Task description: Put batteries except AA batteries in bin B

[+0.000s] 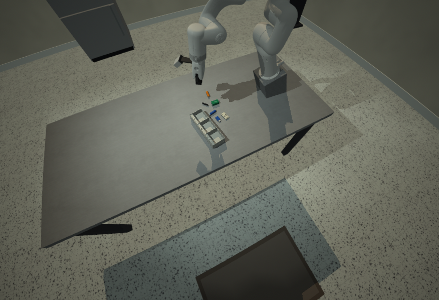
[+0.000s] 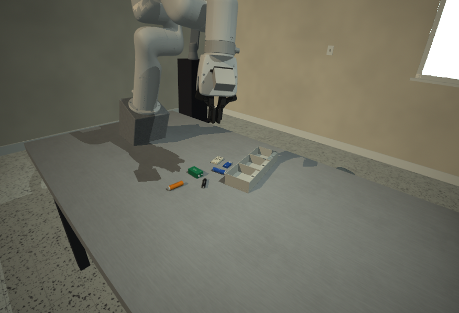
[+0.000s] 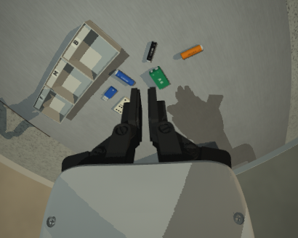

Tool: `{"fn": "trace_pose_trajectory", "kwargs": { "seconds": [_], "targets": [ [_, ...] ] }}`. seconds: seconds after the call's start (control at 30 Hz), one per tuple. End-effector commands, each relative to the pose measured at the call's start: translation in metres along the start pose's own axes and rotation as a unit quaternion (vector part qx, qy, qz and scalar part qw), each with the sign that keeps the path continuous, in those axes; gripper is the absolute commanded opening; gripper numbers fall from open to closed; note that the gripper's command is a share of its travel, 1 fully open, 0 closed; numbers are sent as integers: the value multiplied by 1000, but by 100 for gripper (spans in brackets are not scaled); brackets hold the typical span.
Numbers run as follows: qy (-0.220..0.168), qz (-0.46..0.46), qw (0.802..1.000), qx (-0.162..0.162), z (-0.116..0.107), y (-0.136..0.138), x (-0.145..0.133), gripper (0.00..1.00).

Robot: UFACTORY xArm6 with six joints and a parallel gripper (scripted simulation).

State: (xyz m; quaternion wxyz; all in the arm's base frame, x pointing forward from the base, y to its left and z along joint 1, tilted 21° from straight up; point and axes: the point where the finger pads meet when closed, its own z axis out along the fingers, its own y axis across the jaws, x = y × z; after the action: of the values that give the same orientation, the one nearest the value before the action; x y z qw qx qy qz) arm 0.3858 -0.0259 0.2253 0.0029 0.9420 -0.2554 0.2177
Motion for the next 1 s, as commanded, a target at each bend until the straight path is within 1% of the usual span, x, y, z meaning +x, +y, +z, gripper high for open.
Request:
{"fn": "trace_pose_trajectory", "kwargs": {
  "seconds": [0.0, 0.07, 0.13, 0.17, 0.23, 0.27, 0.3, 0.33, 0.37, 0.4, 0.47, 0.5, 0.83, 0.97],
  "targets": [
    [-13, -76, 997, 14, -3, -3, -21, 7],
    [-17, -97, 995, 16, -3, -4, -25, 7],
    [-22, -136, 990, 21, -3, -5, -37, 7],
    [-23, -140, 990, 22, -3, -5, -37, 7],
    [-29, -183, 982, 28, -2, -6, -48, 7],
    [-29, -183, 982, 28, -2, -6, -48, 7],
    [-32, -207, 977, 32, -2, -6, -57, 7],
    [-34, -226, 973, 35, -2, -6, -60, 7],
    [-34, -226, 973, 35, -2, -6, -60, 7],
    [-37, -250, 967, 39, -2, -7, -69, 7],
    [-37, -250, 967, 39, -2, -7, -69, 7],
    [-40, -268, 962, 42, -1, -7, -72, 7],
    [-40, -268, 962, 42, -1, -7, -72, 7],
    [-35, -355, 933, 46, 24, -26, -61, 7]
  ]
}}
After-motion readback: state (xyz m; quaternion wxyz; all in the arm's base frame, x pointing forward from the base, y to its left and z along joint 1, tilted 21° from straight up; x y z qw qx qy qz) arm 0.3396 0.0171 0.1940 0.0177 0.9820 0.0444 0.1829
